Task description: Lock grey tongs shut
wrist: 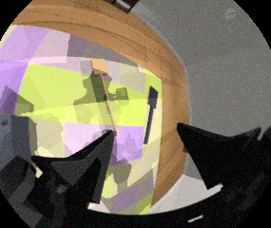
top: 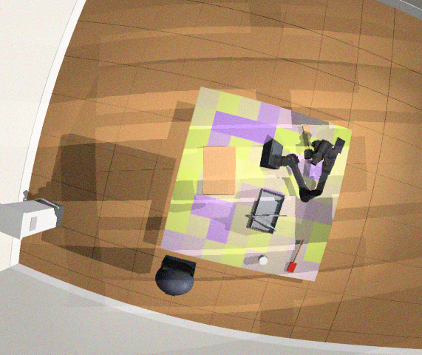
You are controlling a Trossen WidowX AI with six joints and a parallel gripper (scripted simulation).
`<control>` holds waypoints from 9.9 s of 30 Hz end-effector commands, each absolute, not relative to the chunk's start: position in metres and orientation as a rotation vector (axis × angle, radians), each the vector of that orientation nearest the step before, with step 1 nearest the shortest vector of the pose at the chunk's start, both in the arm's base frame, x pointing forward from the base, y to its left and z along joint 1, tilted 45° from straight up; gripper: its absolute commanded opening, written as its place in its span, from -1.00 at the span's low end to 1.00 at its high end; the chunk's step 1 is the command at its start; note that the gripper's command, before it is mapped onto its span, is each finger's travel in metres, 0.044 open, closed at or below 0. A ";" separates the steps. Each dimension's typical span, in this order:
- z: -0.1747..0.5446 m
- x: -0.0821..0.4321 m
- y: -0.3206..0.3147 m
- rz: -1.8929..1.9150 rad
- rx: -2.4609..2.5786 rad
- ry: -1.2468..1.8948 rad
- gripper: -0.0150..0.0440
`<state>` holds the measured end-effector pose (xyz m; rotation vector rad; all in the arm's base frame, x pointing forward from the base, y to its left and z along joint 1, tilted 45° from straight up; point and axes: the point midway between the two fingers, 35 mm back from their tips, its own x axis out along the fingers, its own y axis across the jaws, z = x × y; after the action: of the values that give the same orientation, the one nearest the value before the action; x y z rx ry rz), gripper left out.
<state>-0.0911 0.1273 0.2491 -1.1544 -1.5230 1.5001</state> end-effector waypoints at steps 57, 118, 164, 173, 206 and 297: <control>0.108 0.211 -0.252 2.319 -2.602 -2.225 1.00; 0.019 0.430 0.010 1.112 -2.577 -2.322 1.00; -0.027 0.430 0.057 1.104 -2.575 -2.322 1.00; -0.024 0.431 0.054 1.104 -2.586 -2.322 0.60; -0.024 0.431 0.054 1.104 -2.586 -2.322 -0.15; -0.117 0.322 -0.221 1.603 -2.224 -1.363 -1.00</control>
<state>0.3298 -0.2152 -0.1113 -2.2466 -1.4005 1.5835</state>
